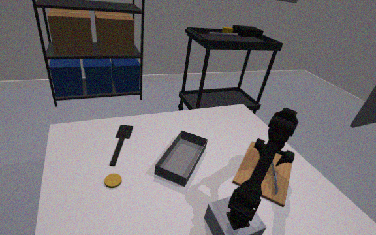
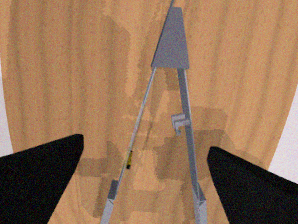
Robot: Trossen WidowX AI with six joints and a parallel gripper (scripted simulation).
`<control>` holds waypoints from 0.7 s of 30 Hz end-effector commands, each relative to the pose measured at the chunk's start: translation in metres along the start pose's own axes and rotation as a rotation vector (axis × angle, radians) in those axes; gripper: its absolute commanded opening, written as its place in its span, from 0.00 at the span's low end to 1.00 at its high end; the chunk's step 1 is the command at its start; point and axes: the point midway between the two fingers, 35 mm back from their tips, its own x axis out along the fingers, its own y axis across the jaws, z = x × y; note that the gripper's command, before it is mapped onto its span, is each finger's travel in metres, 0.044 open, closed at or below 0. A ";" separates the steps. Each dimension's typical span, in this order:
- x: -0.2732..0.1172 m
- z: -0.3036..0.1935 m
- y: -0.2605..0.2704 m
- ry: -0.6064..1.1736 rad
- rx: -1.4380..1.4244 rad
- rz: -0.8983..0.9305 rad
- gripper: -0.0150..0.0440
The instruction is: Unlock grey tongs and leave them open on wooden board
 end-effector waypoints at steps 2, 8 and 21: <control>0.000 0.000 0.000 0.000 0.000 -0.002 1.00; -0.020 0.007 0.048 -0.002 -0.001 0.003 1.00; -0.063 -0.001 0.151 -0.001 -0.005 0.009 1.00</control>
